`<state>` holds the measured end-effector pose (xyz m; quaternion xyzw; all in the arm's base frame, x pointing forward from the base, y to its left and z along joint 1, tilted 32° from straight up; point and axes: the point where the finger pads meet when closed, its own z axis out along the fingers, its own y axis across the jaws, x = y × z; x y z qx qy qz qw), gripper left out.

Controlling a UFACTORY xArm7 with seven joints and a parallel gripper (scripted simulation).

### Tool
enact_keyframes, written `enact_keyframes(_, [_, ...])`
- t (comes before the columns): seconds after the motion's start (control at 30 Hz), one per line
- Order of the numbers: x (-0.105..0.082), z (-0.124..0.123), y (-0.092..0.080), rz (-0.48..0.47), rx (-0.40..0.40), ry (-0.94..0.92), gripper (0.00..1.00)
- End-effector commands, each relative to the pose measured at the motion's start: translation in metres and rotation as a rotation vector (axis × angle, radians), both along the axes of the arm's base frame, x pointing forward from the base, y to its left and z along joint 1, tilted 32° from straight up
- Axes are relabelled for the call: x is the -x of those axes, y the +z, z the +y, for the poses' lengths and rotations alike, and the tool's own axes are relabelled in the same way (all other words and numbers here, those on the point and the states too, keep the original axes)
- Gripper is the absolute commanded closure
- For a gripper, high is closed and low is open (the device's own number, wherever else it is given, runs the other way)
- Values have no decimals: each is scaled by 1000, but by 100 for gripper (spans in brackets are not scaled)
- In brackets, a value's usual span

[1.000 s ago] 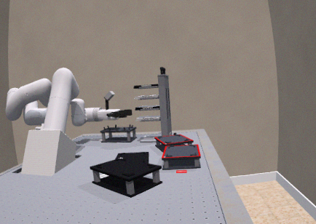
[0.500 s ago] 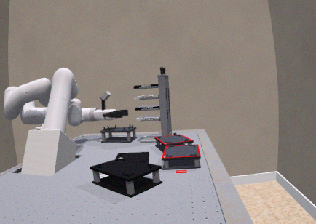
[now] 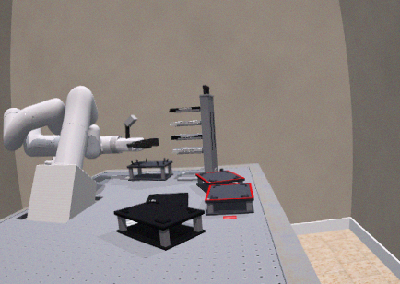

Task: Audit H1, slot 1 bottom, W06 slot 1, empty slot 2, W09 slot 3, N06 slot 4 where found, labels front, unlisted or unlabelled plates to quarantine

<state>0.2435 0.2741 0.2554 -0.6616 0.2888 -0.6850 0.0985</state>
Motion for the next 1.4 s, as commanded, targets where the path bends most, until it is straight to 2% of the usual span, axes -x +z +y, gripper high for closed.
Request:
enact_keyframes(0.0, [1, -5, 9, 0, -3, -1, 0])
enact_keyframes(0.4, [3, -15, 33, 0, -3, -1, 0])
enact_keyframes(1.1, [3, -15, 33, 0, -3, -1, 0])
enact_keyframes(1.37, [-7, -18, 33, 0, -3, -1, 0])
